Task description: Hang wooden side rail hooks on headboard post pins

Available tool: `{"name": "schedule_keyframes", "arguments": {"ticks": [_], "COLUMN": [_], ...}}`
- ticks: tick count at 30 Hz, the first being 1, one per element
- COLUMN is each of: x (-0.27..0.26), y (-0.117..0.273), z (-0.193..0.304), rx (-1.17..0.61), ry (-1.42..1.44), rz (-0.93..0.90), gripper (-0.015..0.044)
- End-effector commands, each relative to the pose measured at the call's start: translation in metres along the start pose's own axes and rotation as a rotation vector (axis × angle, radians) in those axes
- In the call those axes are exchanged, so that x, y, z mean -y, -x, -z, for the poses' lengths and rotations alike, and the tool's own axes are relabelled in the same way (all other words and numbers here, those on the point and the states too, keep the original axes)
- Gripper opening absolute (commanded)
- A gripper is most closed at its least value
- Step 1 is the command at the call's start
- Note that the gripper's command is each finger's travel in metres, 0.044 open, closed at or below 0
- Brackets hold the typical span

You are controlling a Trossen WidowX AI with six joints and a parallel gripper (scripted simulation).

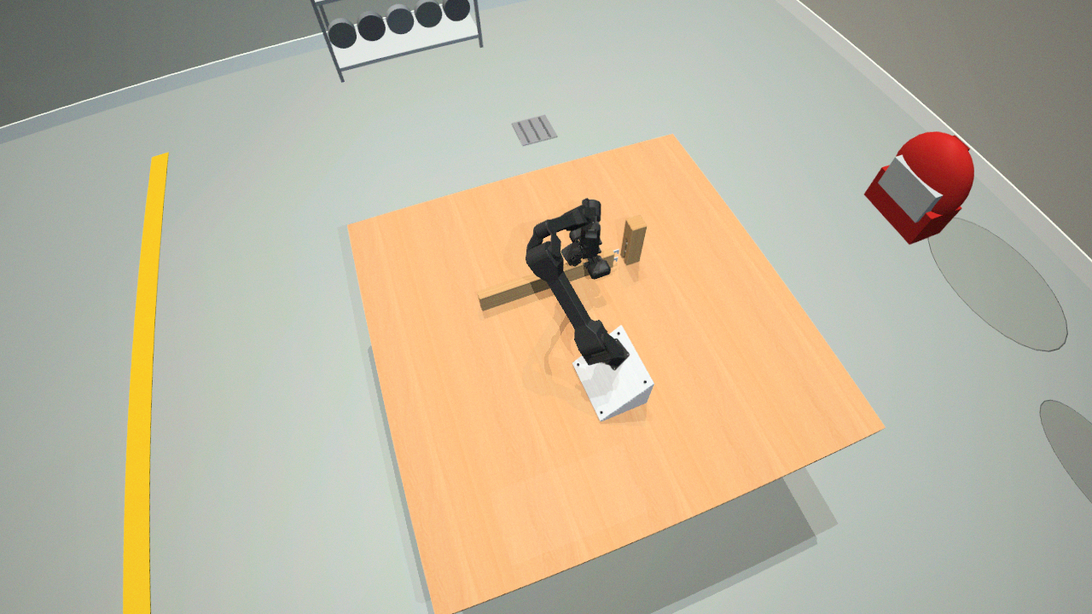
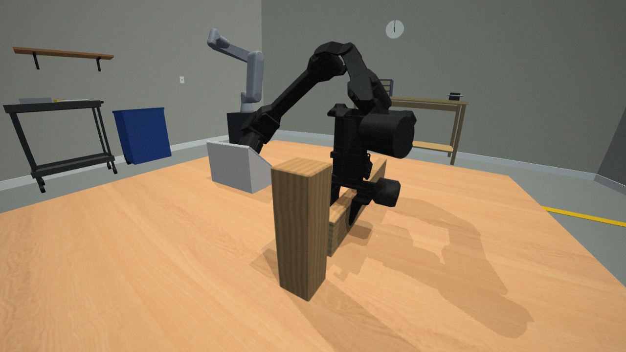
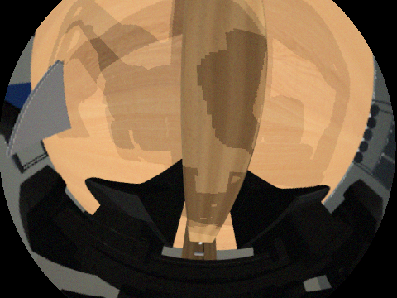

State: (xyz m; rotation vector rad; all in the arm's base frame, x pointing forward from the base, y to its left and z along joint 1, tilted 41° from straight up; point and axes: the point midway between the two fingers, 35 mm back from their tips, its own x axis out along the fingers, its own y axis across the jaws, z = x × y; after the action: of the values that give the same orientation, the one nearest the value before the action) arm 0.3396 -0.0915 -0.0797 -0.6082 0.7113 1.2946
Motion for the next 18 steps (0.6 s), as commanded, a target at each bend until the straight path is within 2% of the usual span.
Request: {"name": "schedule_keyframes", "arguments": {"ticks": [1, 18], "x": [0.0005, 0.0005], "y": [0.0033, 0.0061], "z": [0.0006, 0.0006], "rx": [0.001, 0.001], "ry": [0.006, 0.006], "rz": [0.006, 0.006], "gripper": [0.0, 0.0]}}
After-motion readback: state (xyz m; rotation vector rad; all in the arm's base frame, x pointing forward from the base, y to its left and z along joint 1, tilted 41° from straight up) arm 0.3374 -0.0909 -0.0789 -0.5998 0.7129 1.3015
